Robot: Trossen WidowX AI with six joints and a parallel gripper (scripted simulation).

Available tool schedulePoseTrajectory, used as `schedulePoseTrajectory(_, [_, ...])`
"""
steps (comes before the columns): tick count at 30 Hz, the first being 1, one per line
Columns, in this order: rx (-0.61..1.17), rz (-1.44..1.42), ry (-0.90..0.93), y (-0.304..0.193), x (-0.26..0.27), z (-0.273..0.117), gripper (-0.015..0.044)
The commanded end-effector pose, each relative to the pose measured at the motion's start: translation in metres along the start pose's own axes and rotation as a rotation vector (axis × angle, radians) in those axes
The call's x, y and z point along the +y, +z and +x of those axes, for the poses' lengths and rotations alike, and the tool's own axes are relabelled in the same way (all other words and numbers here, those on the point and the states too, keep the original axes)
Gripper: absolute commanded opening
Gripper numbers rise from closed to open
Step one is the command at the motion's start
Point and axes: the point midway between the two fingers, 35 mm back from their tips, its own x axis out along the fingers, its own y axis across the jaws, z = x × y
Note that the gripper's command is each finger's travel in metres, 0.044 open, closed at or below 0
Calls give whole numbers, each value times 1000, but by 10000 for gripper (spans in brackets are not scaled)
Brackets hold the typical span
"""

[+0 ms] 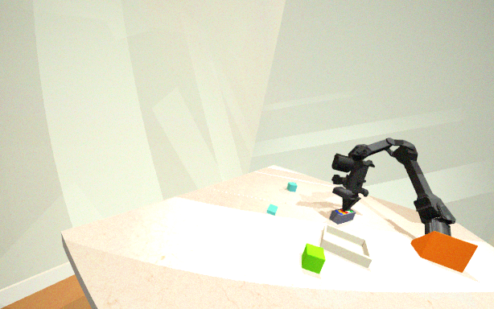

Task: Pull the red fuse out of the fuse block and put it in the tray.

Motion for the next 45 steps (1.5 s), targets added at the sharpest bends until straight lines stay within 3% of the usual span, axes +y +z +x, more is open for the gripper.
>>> schedulePoseTrajectory(1, [-2, -4, -4, 0, -1, 5, 74])
schedulePoseTrajectory(9, [-2, -4, -4, 0, -1, 7, 74])
schedulePoseTrajectory(20, [1, 0, -1, 0, 0, 6, 1])
schedulePoseTrajectory(45, [1, -2, -1, 0, 0, -5, 0])
